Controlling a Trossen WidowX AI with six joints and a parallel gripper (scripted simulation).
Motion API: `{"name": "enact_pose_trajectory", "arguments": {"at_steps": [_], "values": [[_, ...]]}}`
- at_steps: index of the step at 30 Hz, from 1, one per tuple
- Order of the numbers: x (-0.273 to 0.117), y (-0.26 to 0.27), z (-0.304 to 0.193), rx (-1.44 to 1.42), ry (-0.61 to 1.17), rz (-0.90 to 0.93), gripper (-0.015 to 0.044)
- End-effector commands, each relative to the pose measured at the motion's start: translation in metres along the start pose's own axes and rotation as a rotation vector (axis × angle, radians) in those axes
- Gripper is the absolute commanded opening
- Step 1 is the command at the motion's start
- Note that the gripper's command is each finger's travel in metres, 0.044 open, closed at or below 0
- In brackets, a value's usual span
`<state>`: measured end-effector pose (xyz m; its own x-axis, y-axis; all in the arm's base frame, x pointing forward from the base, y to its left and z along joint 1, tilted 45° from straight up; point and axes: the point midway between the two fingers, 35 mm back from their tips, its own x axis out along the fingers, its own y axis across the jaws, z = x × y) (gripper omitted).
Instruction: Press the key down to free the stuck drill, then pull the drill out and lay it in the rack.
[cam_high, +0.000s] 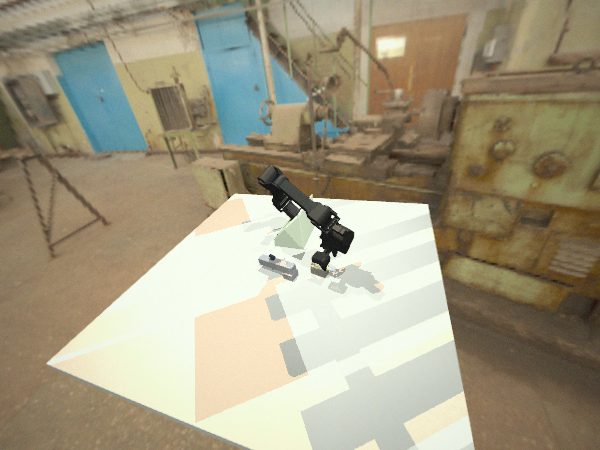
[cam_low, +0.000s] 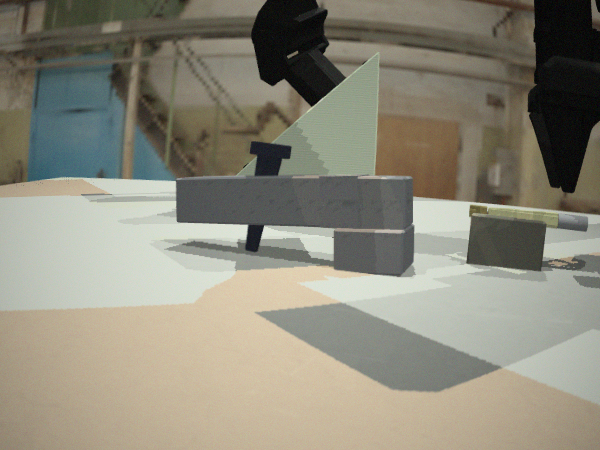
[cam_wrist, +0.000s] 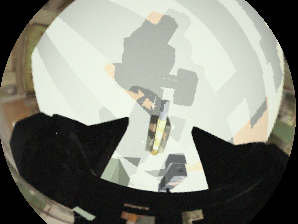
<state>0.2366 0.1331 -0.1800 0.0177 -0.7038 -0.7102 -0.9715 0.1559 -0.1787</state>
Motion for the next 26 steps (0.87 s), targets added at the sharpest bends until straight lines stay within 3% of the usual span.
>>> {"name": "enact_pose_trajectory", "arguments": {"at_steps": [1,6,14,26], "values": [[-0.018,-0.003,0.003,0.011,-0.012,0.001,0.044],[-0.012,-0.008,0.0,0.023,-0.023,0.012,0.044],[-0.014,-0.094,-0.041,0.306,-0.248,0.115,0.044],[0.003,-0.2,-0.179,0.839,-0.495,0.082,0.044]]}}
